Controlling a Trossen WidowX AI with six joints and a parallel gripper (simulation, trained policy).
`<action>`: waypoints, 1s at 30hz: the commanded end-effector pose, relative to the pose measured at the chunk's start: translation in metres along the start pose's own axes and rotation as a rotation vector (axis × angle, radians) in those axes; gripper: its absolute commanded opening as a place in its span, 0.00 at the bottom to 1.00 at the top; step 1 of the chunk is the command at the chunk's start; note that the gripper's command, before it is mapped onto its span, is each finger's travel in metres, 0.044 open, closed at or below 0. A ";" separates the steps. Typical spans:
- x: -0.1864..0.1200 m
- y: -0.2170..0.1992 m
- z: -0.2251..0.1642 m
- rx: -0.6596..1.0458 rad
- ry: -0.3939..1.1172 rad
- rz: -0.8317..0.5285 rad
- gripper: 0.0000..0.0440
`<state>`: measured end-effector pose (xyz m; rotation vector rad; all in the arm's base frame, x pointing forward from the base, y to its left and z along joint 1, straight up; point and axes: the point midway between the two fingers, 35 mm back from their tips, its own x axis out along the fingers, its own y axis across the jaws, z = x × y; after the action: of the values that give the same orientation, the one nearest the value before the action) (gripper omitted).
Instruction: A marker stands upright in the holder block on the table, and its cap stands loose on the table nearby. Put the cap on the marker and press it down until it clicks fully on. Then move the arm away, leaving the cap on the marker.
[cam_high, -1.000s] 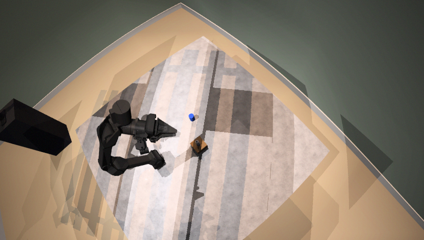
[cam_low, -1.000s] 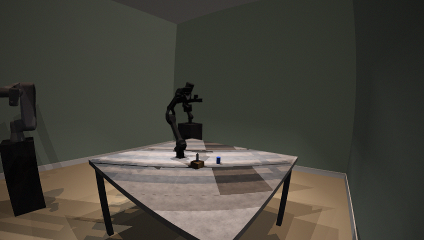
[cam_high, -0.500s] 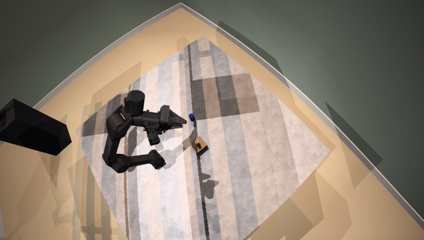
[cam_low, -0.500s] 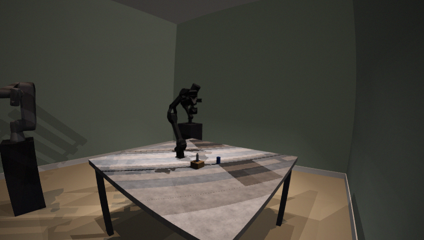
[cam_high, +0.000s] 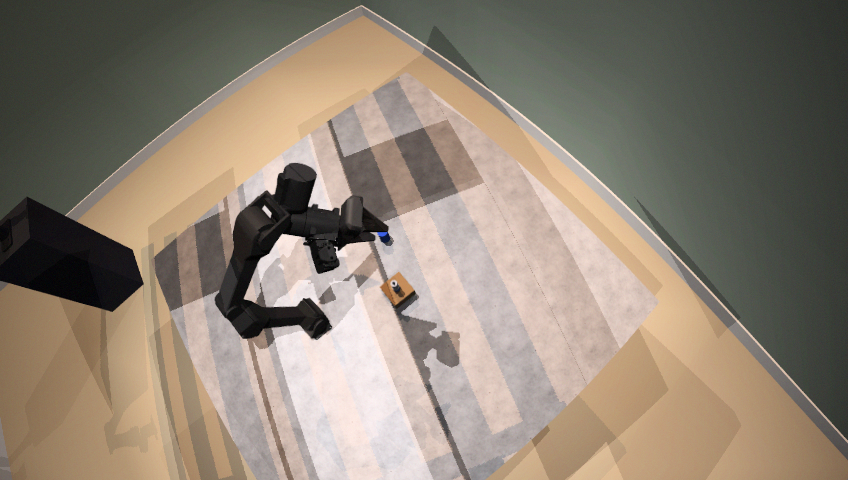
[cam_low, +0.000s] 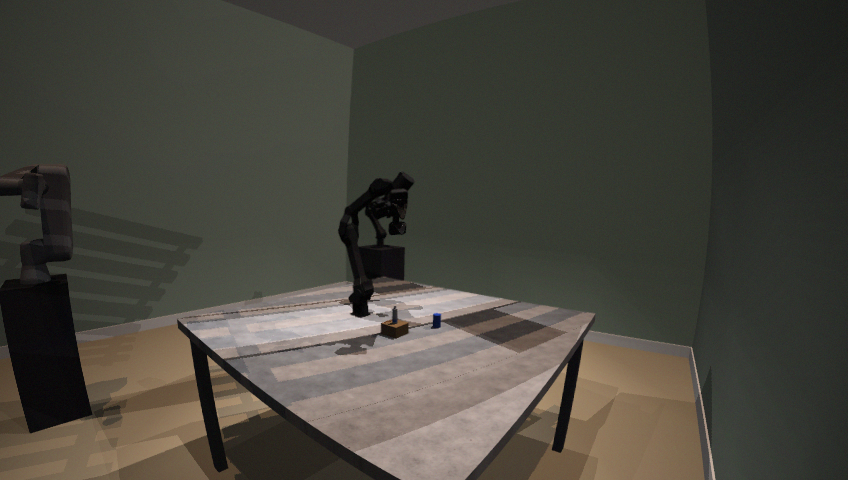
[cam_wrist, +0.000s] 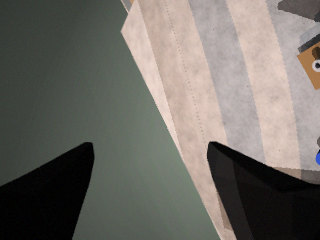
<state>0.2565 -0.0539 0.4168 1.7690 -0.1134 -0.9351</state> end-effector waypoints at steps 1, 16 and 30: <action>0.007 -0.007 -0.010 0.001 0.007 -0.035 0.72; 0.035 -0.036 -0.046 0.011 0.013 -0.167 0.74; 0.058 -0.067 -0.077 0.027 0.000 -0.293 0.74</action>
<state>0.3172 -0.0013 0.3450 1.8350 0.1150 -1.1256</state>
